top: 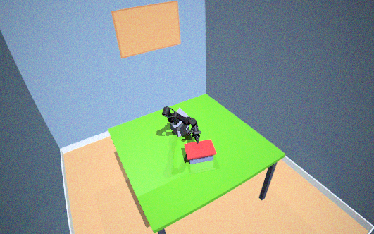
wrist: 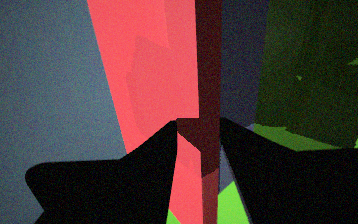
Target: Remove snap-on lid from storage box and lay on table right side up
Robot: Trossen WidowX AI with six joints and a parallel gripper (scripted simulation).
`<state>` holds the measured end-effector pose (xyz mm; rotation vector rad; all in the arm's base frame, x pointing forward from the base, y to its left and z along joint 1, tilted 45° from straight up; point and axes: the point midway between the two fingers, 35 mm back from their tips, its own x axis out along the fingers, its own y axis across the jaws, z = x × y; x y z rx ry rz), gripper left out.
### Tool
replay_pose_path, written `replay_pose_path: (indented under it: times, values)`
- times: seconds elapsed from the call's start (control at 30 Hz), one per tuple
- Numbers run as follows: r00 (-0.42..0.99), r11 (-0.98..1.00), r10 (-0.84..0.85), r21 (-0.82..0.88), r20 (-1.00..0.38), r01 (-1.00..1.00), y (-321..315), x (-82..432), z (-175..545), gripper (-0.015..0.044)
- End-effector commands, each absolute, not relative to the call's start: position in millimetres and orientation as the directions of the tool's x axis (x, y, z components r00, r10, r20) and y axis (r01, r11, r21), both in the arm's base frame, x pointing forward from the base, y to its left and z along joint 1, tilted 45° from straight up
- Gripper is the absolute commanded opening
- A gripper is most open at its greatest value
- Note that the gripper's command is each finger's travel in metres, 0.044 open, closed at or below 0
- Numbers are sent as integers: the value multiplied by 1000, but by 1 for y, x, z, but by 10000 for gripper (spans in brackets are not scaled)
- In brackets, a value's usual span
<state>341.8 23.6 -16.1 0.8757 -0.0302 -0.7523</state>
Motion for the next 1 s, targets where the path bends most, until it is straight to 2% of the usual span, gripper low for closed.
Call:
replay_pose_path:
  times: [0.0, 0.97]
  values:
    - [749, 405, -607, 708, -265, 578, 26, 341, -14, 0]
    - [749, 404, -607, 709, -265, 578, 30, 340, -10, 0]
